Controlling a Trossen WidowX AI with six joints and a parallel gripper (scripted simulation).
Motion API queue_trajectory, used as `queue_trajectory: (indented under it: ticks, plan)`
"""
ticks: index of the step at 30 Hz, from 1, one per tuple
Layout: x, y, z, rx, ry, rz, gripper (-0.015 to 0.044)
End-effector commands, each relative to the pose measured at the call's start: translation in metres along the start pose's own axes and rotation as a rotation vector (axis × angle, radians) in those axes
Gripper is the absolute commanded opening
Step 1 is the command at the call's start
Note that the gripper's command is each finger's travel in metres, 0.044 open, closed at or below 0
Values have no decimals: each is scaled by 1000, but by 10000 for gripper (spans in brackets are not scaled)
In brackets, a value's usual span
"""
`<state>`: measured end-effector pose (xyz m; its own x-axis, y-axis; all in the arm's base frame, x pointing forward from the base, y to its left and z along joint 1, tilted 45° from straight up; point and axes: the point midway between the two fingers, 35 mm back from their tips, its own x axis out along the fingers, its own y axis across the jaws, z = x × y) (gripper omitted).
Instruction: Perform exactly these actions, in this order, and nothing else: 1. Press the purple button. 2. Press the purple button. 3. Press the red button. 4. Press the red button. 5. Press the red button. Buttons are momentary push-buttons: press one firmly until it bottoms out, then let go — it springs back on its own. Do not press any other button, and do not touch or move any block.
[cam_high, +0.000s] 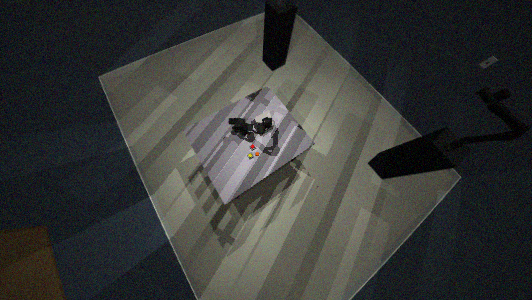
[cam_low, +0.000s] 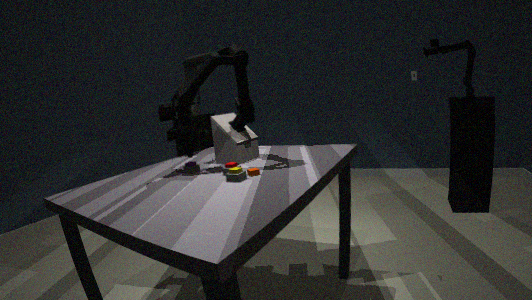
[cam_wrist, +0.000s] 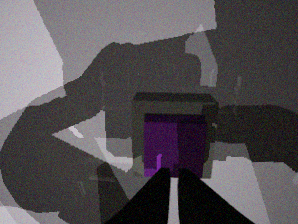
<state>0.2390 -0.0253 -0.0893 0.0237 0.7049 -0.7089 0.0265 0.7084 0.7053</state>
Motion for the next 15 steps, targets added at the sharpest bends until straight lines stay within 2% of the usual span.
queue_trajectory:
  ticks: [1,4,12,15]
  plan:
    - [-19,-1,4,-13,-6,-13,20]
    - [-65,-1,3,-13,-5,-14,20]
    - [-68,2,4,-13,-5,-15,20]
    - [-71,37,14,-9,-7,-30,20]
